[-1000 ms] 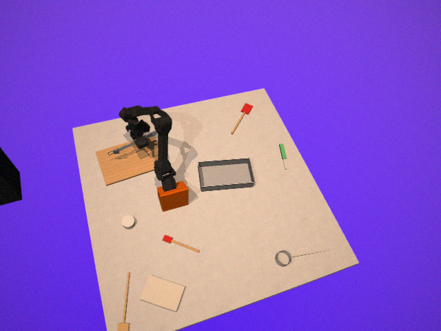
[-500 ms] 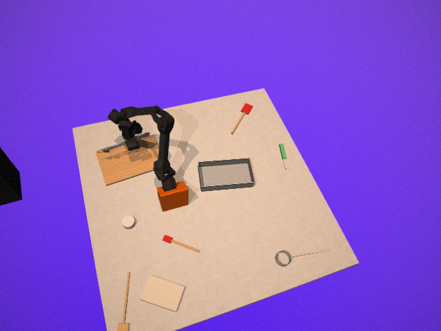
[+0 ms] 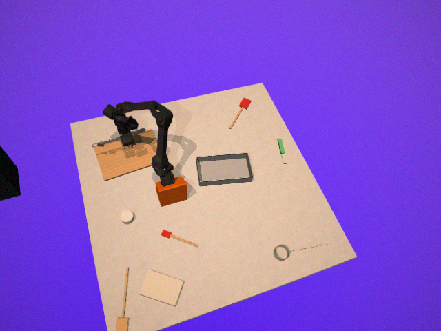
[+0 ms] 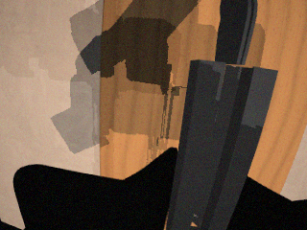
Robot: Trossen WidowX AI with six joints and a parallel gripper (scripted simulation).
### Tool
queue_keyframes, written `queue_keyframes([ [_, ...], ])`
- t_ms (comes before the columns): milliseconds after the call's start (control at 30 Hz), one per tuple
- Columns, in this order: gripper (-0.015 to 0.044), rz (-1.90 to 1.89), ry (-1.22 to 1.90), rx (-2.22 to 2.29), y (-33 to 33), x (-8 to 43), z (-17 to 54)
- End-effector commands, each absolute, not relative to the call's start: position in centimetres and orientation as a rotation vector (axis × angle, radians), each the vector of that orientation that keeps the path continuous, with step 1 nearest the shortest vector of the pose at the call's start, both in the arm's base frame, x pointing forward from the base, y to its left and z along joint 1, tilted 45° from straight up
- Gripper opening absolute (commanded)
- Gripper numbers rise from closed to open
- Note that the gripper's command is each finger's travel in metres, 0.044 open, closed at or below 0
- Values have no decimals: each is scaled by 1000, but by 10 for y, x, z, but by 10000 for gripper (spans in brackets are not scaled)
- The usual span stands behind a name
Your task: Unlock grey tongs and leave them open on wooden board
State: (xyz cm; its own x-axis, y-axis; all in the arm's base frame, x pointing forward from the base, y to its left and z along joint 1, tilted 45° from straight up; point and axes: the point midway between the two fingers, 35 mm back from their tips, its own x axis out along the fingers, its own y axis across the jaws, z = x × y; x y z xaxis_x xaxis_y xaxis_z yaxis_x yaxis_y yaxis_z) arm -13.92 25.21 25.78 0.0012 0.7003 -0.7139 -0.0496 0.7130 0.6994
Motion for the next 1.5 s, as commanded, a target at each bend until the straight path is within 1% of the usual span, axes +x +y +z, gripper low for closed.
queue_keyframes([
  [0, -150, 635, 1506, 530, 252, -138, 255],
  [733, -150, 677, 1925, 270, 243, -128, 246],
  [1467, -150, 997, 2304, 251, 227, -116, 285],
])
